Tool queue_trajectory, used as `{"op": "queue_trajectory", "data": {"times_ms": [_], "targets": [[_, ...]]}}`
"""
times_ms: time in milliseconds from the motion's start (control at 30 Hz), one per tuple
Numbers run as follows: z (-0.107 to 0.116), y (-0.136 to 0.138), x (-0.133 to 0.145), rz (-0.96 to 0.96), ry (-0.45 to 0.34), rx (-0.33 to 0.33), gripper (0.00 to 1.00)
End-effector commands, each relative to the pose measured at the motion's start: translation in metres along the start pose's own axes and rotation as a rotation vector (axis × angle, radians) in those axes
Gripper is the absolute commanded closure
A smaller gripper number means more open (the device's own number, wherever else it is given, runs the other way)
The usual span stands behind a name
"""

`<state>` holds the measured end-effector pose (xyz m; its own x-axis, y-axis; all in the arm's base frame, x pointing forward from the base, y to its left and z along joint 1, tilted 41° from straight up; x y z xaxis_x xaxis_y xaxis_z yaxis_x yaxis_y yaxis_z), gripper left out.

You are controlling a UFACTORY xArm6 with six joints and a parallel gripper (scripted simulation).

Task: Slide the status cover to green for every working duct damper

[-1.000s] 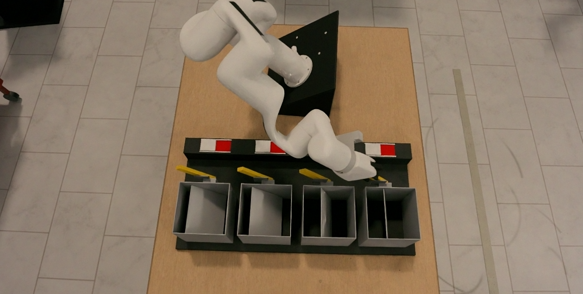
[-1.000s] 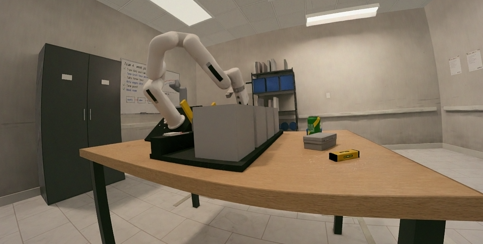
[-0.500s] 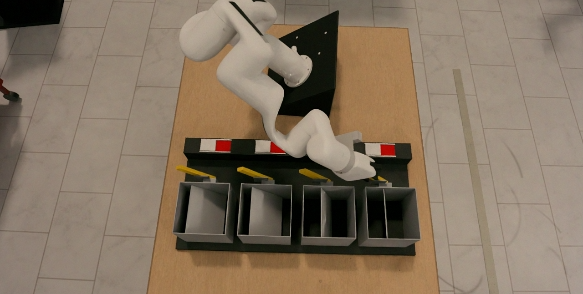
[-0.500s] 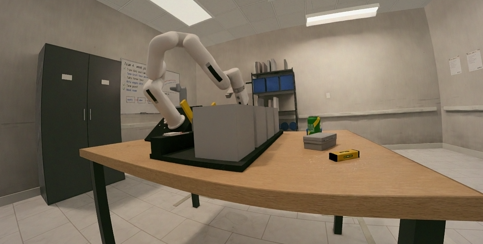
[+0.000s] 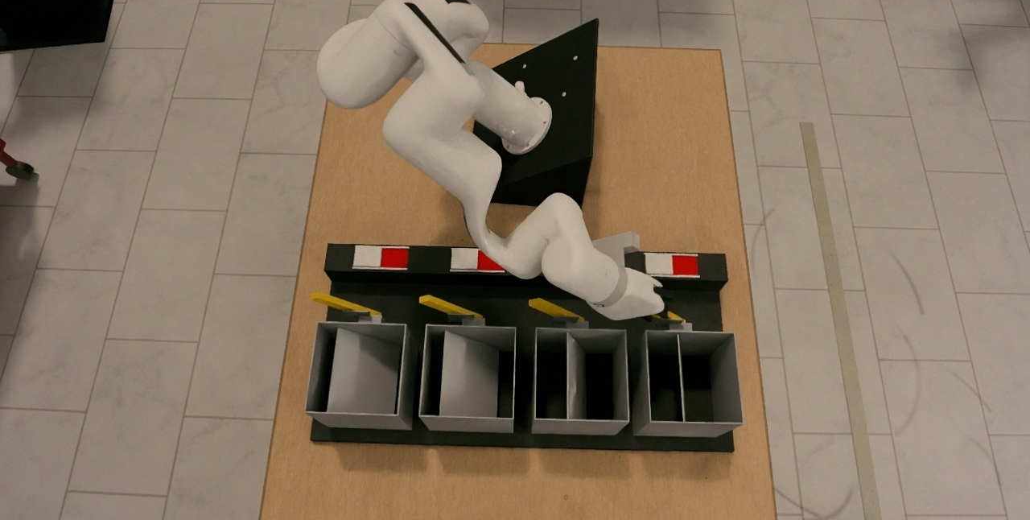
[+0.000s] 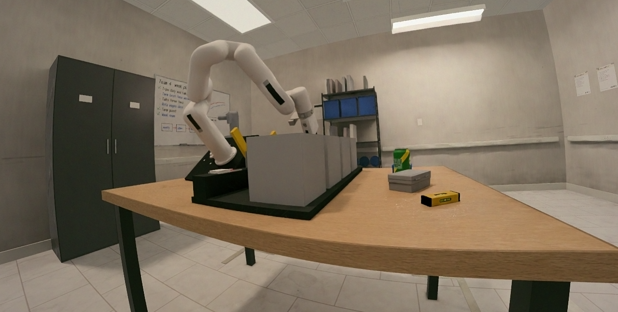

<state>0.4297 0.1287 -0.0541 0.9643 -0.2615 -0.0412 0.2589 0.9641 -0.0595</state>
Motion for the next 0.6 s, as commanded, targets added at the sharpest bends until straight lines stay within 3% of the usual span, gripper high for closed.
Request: {"op": "queue_trajectory", "data": {"times_ms": [0, 333, 567], "targets": [[0.0014, 0.0014, 0.0010, 0.001, -0.004, 0.002, 0.73], [0.0014, 0.0014, 0.0010, 0.001, -0.004, 0.002, 0.61], [0.0014, 0.0014, 0.0010, 0.001, -0.004, 0.002, 0.61]]}}
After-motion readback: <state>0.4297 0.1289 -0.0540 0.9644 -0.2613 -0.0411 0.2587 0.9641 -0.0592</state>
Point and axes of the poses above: the point where the finger pads meet when closed, its own z axis back along the fingers, its own y axis across the jaws, x = y × z, the point moved 6 cm from there along z, back along the fingers, and after that the axes turned 4 degrees about -z, right-handed, at the moved point
